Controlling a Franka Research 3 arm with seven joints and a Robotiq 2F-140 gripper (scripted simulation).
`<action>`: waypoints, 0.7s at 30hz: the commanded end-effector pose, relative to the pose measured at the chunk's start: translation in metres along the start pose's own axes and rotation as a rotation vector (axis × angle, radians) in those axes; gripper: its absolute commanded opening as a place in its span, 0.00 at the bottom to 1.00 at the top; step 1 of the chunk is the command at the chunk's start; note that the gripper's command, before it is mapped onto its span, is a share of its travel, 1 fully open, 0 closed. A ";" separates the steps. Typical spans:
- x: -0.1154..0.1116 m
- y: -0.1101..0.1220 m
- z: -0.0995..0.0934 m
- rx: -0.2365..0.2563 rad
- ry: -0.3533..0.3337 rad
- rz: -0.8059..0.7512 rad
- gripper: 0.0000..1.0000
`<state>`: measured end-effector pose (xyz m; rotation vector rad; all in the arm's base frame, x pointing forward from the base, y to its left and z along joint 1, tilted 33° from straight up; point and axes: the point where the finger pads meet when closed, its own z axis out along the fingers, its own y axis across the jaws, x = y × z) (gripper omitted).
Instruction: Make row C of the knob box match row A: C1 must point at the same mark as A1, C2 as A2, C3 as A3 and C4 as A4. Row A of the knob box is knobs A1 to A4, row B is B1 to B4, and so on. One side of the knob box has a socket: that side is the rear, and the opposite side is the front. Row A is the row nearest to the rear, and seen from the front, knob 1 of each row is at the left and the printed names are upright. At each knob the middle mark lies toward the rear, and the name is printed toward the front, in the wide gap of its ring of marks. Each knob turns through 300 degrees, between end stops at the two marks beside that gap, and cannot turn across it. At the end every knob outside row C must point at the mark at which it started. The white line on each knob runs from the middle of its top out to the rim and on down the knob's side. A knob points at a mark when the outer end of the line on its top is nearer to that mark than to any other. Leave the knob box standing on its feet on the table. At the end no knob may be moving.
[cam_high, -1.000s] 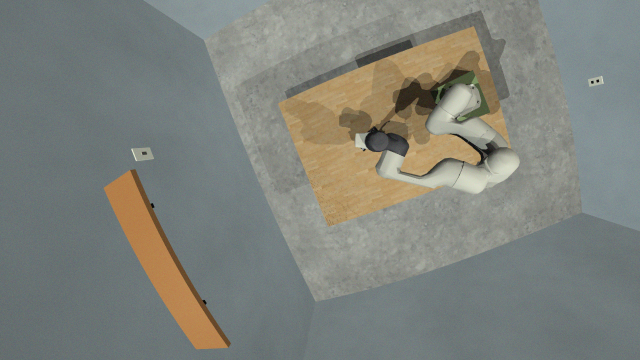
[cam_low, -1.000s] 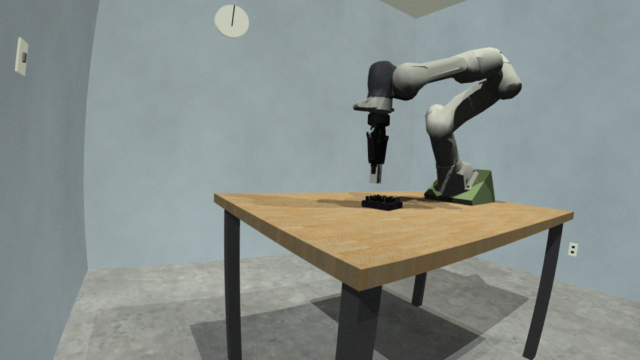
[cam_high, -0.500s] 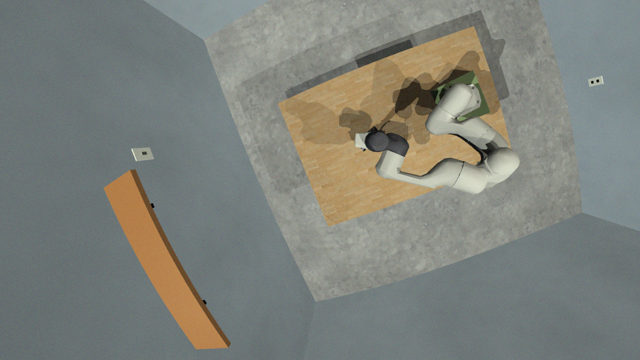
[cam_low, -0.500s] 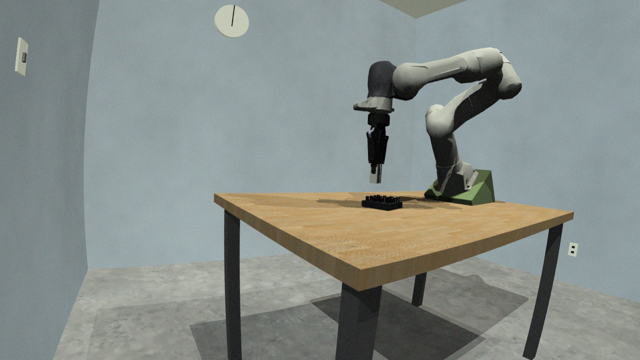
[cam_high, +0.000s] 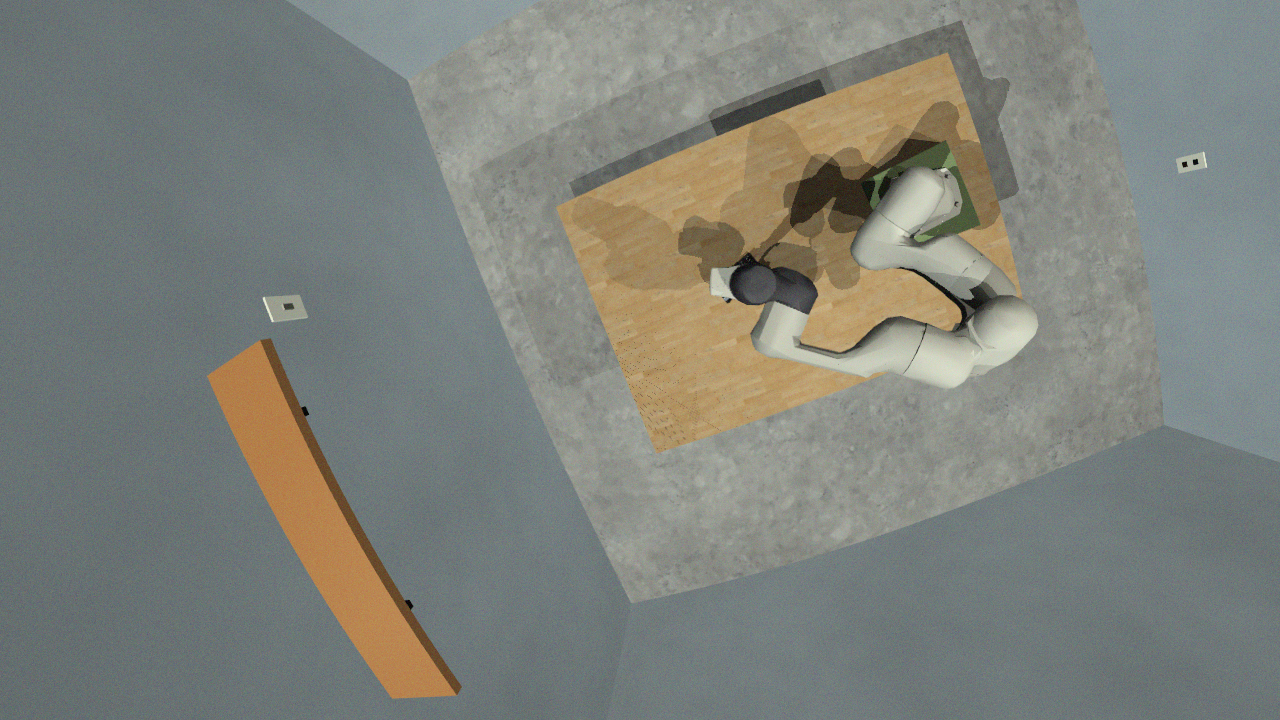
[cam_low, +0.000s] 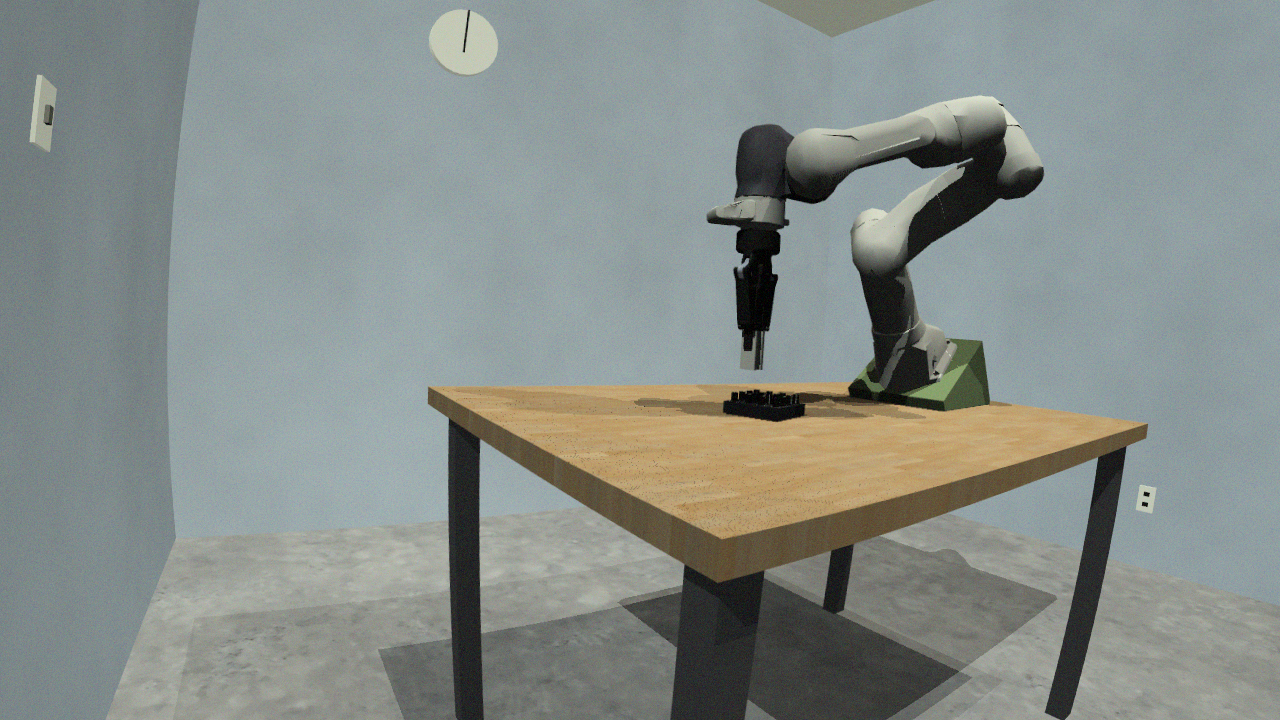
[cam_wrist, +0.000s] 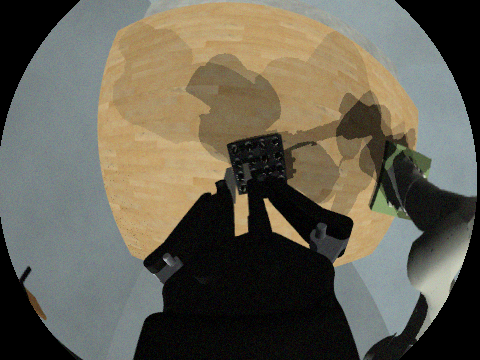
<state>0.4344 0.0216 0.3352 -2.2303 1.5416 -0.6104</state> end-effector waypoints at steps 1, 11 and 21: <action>0.001 0.000 0.003 0.004 0.001 0.003 0.12; 0.001 -0.001 0.016 0.004 0.001 0.003 0.12; 0.001 -0.001 0.026 0.004 0.001 0.003 0.12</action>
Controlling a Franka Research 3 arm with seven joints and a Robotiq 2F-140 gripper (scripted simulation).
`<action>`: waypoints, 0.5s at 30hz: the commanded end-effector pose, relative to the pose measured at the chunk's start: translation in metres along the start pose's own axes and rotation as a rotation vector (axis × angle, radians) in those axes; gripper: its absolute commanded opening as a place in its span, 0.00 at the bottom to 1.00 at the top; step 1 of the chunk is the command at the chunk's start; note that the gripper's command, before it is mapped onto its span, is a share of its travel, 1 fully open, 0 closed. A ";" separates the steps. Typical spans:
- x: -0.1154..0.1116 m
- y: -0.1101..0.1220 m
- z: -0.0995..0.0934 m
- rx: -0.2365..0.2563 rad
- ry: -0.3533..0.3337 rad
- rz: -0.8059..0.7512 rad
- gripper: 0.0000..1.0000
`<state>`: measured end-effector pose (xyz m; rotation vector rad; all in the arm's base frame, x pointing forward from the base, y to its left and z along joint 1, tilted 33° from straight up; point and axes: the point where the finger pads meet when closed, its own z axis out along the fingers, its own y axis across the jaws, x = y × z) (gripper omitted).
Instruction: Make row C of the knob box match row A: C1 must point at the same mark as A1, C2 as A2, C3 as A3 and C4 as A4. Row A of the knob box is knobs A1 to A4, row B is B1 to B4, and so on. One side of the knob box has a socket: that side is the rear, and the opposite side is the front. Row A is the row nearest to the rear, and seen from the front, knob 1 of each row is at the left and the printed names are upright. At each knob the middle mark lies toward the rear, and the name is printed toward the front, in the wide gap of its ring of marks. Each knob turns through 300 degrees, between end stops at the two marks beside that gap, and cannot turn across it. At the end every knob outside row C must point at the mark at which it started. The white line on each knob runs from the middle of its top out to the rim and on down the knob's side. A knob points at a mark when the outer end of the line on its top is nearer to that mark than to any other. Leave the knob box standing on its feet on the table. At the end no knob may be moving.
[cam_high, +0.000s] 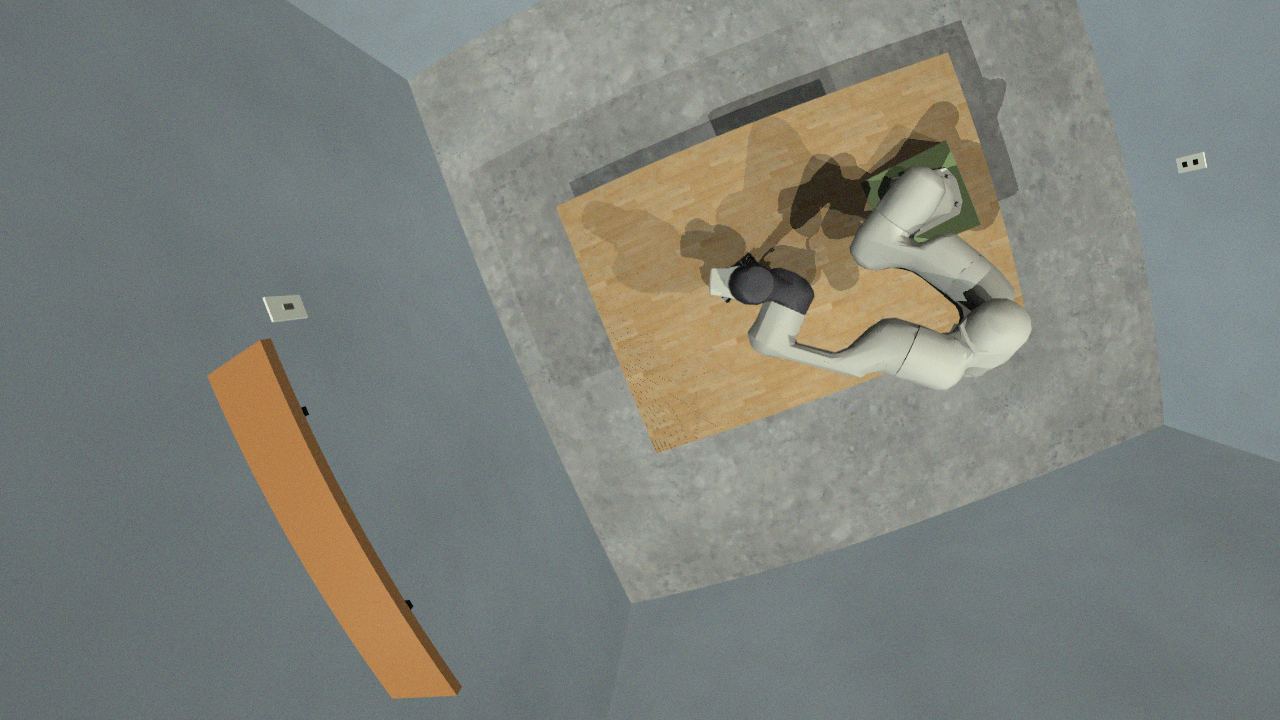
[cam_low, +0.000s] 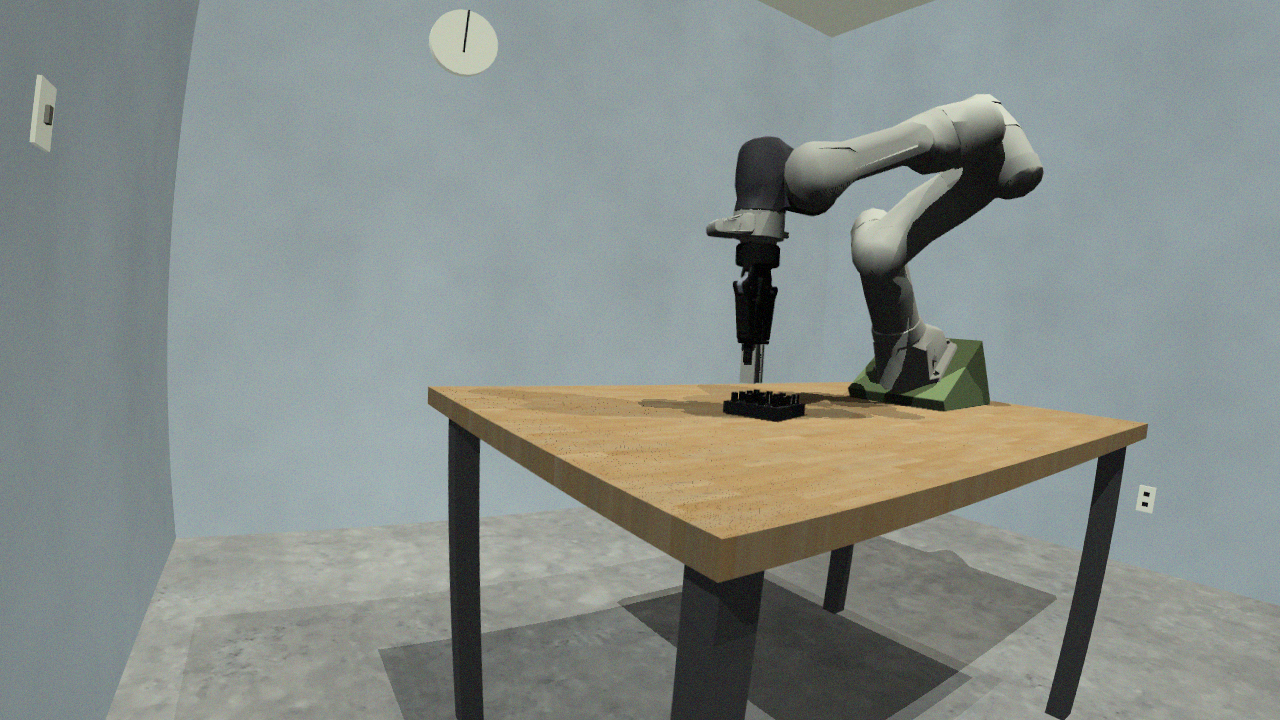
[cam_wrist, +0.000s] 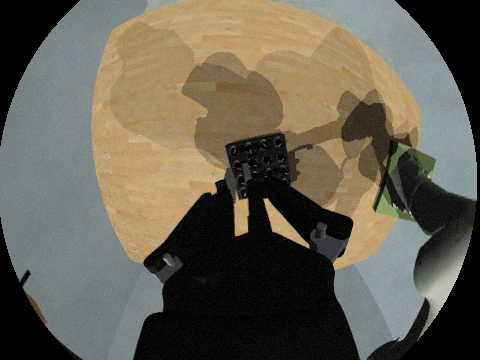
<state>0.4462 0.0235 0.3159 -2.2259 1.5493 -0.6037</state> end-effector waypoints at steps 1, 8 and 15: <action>0.002 -0.001 0.004 0.006 0.003 -0.004 0.12; 0.002 -0.001 0.011 0.006 0.003 -0.004 0.12; 0.002 -0.001 0.013 0.006 0.003 -0.004 0.12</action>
